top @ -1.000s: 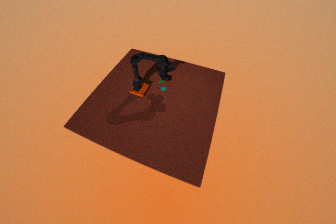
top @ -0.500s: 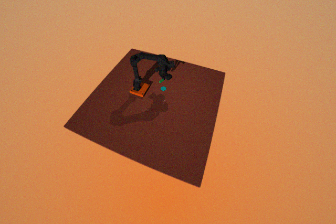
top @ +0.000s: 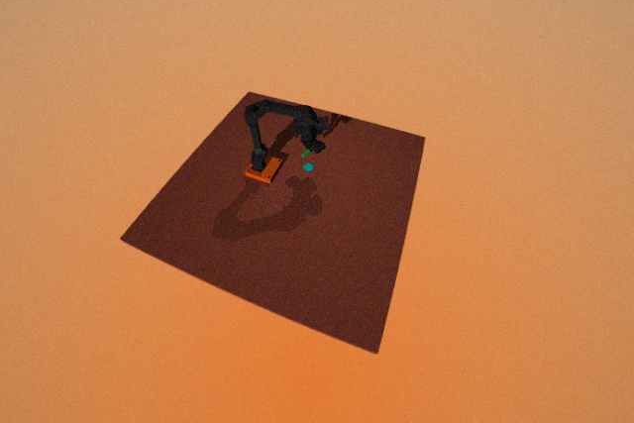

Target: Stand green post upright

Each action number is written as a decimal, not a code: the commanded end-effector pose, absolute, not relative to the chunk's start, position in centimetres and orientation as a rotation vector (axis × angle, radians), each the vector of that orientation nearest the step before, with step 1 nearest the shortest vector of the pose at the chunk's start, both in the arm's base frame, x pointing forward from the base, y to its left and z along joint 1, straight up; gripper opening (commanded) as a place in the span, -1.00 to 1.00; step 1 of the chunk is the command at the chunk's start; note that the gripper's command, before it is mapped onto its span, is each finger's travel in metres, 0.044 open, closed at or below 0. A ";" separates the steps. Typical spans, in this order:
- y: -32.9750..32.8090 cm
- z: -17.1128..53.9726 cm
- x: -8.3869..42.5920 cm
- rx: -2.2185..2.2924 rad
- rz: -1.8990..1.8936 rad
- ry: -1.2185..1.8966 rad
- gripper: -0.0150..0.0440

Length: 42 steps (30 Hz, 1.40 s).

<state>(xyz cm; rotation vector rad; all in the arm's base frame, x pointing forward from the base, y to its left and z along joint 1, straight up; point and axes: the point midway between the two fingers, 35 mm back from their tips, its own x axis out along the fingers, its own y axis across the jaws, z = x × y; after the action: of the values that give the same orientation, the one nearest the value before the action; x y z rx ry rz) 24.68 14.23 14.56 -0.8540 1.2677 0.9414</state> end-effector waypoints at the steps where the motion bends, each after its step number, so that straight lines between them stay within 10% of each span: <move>1: 14.4 14.5 24.9 -0.822 0.943 1.250 -0.42; 42: 14.9 13.1 26.6 -0.589 0.961 1.099 -0.42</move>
<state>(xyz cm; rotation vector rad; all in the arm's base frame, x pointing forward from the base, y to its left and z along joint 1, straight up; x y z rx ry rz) 26.51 14.80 13.07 -0.6109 1.1163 0.9592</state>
